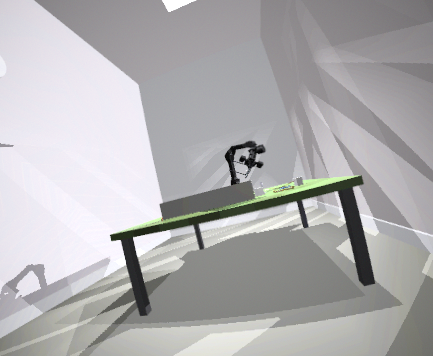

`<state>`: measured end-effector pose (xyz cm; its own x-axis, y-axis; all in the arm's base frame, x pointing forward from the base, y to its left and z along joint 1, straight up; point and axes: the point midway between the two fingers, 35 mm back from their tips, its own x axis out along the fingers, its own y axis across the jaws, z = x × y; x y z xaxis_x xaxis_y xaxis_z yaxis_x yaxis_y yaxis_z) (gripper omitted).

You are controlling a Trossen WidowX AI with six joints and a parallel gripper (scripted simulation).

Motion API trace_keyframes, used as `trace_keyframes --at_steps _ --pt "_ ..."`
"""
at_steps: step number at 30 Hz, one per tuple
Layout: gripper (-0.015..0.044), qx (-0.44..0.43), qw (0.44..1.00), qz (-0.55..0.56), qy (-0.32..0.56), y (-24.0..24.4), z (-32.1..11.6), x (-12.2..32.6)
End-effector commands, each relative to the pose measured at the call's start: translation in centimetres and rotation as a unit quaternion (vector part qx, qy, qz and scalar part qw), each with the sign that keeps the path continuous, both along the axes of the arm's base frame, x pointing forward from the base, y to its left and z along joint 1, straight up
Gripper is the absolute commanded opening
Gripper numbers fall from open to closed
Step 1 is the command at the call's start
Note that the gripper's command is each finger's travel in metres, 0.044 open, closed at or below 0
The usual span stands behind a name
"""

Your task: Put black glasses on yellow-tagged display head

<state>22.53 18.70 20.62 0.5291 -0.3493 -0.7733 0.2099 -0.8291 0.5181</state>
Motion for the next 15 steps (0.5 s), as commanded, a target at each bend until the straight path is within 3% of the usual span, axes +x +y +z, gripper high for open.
trace_keyframes --at_steps 1,15 --pt "0.0000 0.039 0.997 -0.065 -0.012 -0.6 -0.5 0.2" --pt "0.0000 0.173 0.933 -0.308 -0.071 -2.6 -1.5 1.1"
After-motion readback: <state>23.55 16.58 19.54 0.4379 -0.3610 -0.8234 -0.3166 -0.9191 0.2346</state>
